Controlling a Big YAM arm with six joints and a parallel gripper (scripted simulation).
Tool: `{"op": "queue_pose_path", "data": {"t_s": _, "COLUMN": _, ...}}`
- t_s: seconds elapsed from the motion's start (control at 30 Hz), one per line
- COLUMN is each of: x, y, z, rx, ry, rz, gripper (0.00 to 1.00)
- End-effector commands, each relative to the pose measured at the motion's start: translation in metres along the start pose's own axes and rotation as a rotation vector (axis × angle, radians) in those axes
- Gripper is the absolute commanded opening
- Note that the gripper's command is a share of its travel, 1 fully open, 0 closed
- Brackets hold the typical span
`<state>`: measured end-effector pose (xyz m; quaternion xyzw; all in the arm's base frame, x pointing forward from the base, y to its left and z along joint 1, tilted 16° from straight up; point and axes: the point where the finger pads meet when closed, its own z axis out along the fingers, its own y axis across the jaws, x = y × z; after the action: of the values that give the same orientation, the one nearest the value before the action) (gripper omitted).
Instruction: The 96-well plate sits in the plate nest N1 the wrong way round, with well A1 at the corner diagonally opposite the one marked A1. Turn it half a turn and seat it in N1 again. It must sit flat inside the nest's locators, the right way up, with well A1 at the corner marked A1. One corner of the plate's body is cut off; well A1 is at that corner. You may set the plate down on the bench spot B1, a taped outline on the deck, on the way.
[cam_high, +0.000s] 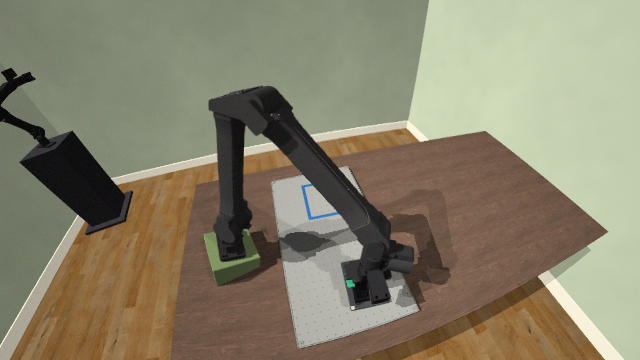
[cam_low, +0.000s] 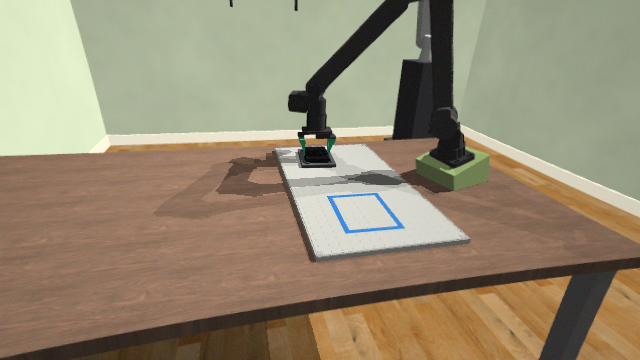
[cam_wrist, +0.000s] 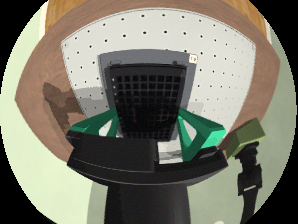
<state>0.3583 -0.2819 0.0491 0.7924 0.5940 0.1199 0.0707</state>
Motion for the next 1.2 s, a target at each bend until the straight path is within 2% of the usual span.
{"op": "queue_pose_path", "data": {"t_s": 0.0, "x": -0.006, "y": 0.014, "z": -0.011, "rx": -0.033, "ry": -0.021, "rz": -0.003, "gripper": 0.0}}
{"op": "queue_pose_path", "data": {"t_s": 0.73, "x": -0.006, "y": 0.014, "z": -0.011, "rx": -0.033, "ry": -0.021, "rz": -0.003, "gripper": 0.0}}
{"op": "queue_pose_path", "data": {"t_s": 0.8, "x": -0.003, "y": 0.013, "z": -0.021, "rx": -0.036, "ry": -0.025, "rz": 0.006, "gripper": 0.0}}
{"op": "queue_pose_path", "data": {"t_s": 0.9, "x": -0.011, "y": 0.024, "z": -0.035, "rx": -0.06, "ry": -0.038, "rz": 0.001, "gripper": 0.0}}
{"op": "queue_pose_path", "data": {"t_s": 0.97, "x": -0.011, "y": 0.024, "z": -0.035, "rx": -0.06, "ry": -0.038, "rz": 0.001, "gripper": 0.0}}
{"op": "queue_pose_path", "data": {"t_s": 1.0, "x": -0.01, "y": 0.015, "z": -0.03, "rx": -0.043, "ry": -0.03, "rz": 0.006, "gripper": 0.0}}
{"op": "queue_pose_path", "data": {"t_s": 1.17, "x": -0.011, "y": 0.021, "z": -0.044, "rx": -0.058, "ry": -0.036, "rz": -0.01, "gripper": 0.0}}
